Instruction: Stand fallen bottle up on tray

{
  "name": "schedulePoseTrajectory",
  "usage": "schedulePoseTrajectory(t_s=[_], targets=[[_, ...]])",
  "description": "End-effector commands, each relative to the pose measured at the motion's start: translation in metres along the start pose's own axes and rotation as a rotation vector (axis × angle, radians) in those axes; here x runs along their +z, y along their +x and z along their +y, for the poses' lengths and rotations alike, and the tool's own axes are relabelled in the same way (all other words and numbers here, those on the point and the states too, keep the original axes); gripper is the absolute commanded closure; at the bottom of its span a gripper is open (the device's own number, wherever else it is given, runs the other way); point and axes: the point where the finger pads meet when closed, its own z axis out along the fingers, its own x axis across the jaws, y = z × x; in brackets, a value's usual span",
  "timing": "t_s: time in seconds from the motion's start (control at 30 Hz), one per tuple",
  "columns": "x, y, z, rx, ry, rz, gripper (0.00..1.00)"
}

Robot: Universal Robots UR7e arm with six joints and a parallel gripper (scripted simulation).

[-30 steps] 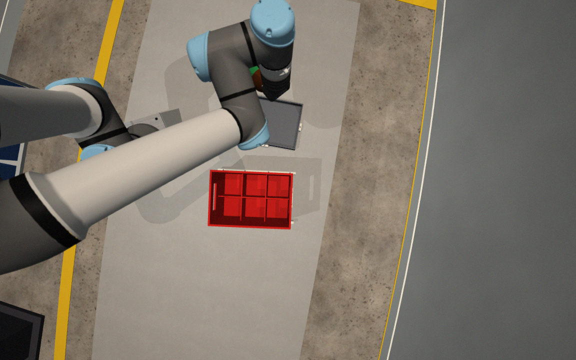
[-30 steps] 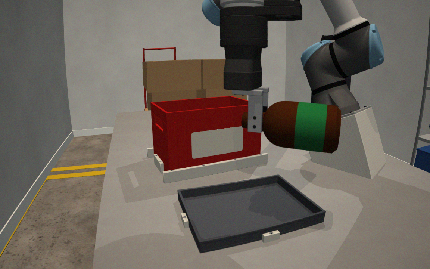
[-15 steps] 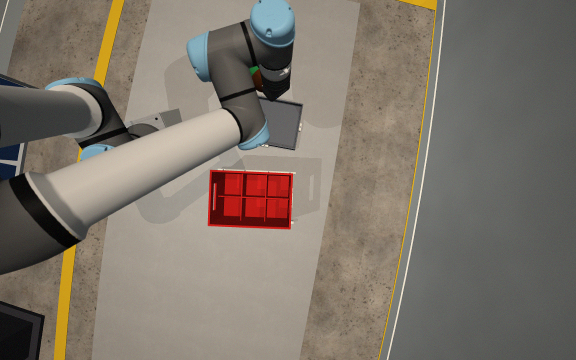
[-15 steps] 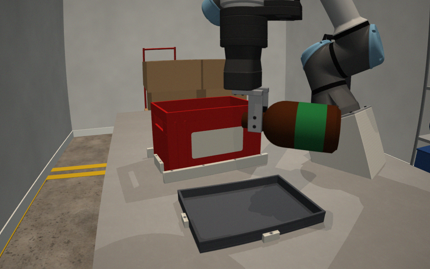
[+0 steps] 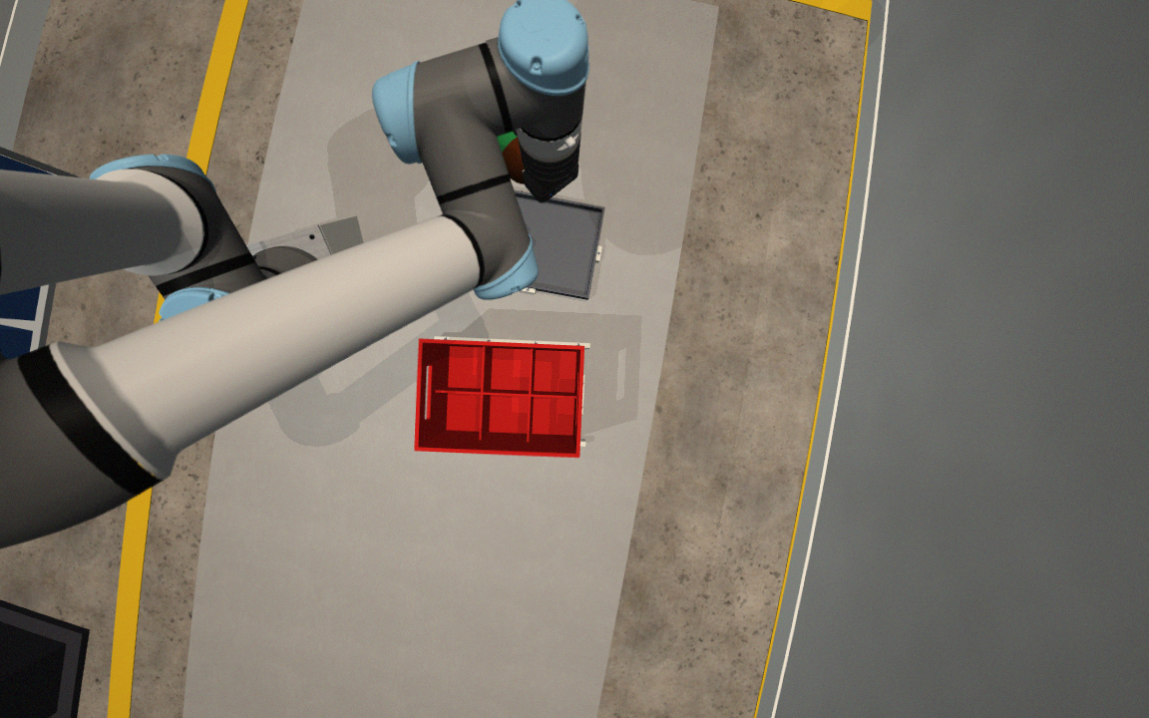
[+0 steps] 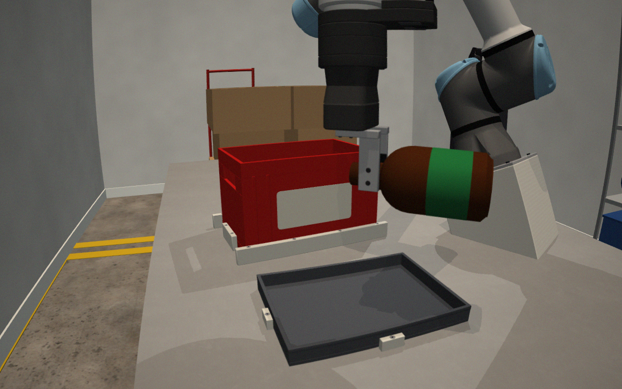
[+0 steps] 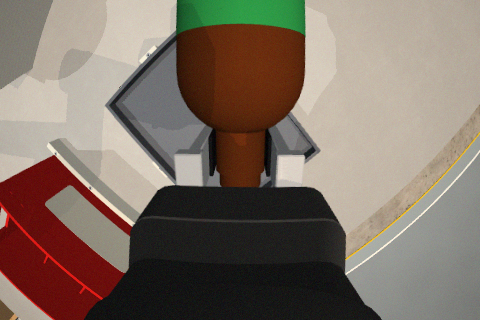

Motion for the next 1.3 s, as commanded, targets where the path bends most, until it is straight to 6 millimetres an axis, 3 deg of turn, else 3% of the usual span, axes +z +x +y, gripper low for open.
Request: schedulePoseTrajectory(t_s=[0.0,0.63,1.27], targets=[[-0.0005,0.0003,0.0001,0.020,0.000,0.001,1.00],[-0.0005,0.0003,0.0001,0.244,0.000,0.001,1.00],[-0.0005,0.0003,0.0002,0.259,0.000,0.001,1.00]])
